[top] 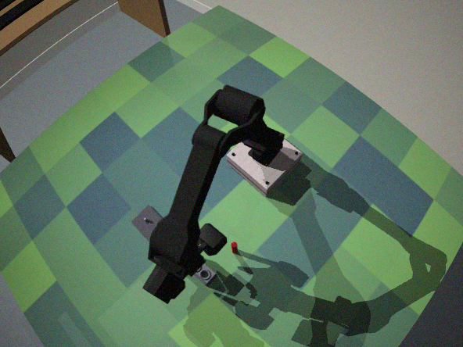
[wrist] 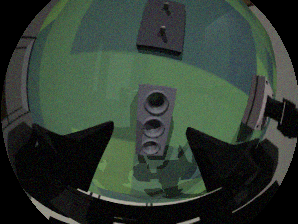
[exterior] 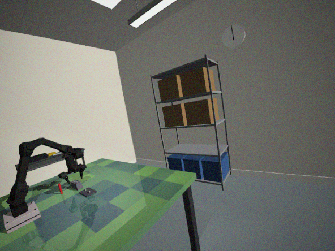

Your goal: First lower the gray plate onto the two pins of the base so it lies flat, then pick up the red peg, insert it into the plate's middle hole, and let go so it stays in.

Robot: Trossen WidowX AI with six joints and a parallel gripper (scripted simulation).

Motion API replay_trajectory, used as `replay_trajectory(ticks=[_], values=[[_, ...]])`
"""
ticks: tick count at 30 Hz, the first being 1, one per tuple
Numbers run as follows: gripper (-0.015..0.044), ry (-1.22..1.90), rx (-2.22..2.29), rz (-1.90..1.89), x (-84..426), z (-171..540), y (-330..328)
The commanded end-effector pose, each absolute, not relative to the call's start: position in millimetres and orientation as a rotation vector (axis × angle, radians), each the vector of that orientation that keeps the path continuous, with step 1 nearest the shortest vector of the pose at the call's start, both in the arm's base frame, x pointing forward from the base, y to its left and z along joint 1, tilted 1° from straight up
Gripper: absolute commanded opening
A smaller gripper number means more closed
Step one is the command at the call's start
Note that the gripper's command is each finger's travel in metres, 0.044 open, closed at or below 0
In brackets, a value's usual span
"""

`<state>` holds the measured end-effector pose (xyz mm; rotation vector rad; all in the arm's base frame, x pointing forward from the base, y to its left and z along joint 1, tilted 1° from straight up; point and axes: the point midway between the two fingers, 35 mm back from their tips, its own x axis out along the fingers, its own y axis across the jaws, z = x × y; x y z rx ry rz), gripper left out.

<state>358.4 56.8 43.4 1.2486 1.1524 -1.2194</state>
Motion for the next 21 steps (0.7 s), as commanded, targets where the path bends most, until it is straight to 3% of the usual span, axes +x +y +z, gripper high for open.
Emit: replay_trajectory(ticks=[1,21], values=[[0.044,1.156,1.241,-1.222,357.7,36.1,56.2],[0.044,1.157,1.239,-1.222,357.5,4.0,55.9]])
